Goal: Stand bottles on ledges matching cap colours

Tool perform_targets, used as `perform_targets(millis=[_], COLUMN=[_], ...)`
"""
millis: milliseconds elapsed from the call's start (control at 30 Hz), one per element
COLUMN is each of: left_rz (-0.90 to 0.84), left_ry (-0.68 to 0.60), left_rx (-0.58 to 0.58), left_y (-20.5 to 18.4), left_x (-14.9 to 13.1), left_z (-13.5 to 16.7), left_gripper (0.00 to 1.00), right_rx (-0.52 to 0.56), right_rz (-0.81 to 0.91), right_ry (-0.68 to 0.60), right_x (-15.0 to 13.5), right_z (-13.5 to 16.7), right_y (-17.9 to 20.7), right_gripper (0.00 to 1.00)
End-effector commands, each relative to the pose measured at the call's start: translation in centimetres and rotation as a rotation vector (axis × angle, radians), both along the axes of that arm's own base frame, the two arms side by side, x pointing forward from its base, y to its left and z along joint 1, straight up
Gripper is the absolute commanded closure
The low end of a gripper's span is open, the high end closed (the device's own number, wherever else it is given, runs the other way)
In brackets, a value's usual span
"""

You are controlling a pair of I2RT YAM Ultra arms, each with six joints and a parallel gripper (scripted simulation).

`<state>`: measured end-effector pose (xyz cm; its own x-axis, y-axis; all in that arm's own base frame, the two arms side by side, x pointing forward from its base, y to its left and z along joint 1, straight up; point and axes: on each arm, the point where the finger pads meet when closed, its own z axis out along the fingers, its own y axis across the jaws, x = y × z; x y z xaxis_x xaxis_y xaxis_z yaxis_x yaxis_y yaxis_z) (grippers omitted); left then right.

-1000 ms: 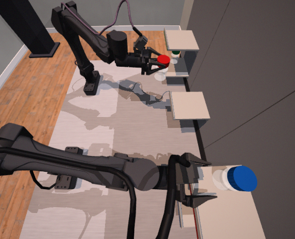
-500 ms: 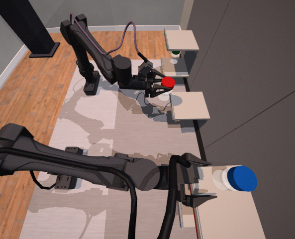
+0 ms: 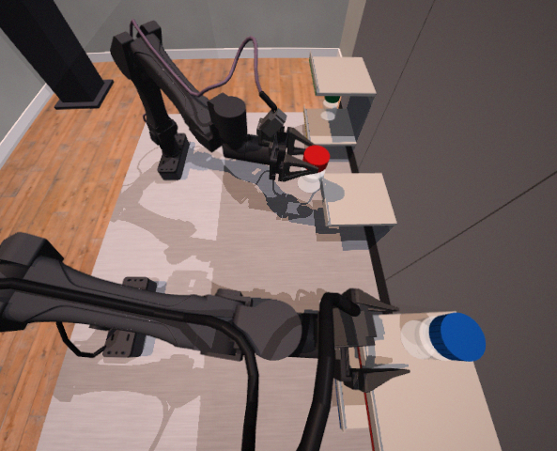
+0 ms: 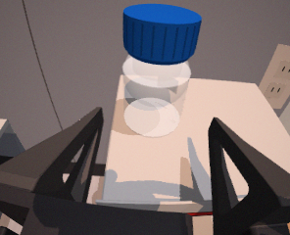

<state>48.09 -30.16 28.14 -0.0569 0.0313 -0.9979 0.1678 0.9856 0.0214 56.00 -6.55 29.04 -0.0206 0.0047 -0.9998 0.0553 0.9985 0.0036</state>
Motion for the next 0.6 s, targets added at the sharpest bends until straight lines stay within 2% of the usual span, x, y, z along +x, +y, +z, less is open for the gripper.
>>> perform_targets(millis=[0, 100, 200, 267, 567], left_rz=[-0.078, -0.062, -0.062, -0.065, -0.065], left_ry=[-0.074, -0.062, -0.091, -0.050, -0.059], left_rx=[-0.053, -0.047, -0.070, -0.039, -0.046], left_y=[0.7, 1.4, 1.3, 1.1, 1.0], left_x=[0.2, 0.4, 0.3, 0.3, 0.4], left_z=[3.1, 2.7, 3.7, 1.5, 2.0], left_gripper=[0.50, 0.50, 0.50, 0.50, 0.50], right_rx=[-0.007, -0.007, -0.007, -0.007, -0.007], right_rz=[0.006, 0.006, 0.006, 0.006, 0.006], right_ry=[-0.038, -0.038, -0.038, -0.038, -0.038], right_x=[0.2, 0.2, 0.2, 0.2, 0.2], right_z=[1.8, 1.8, 1.8, 1.8, 1.8], right_y=[0.2, 0.2, 0.2, 0.2, 0.2], right_gripper=[0.19, 0.19, 0.19, 0.19, 0.19])
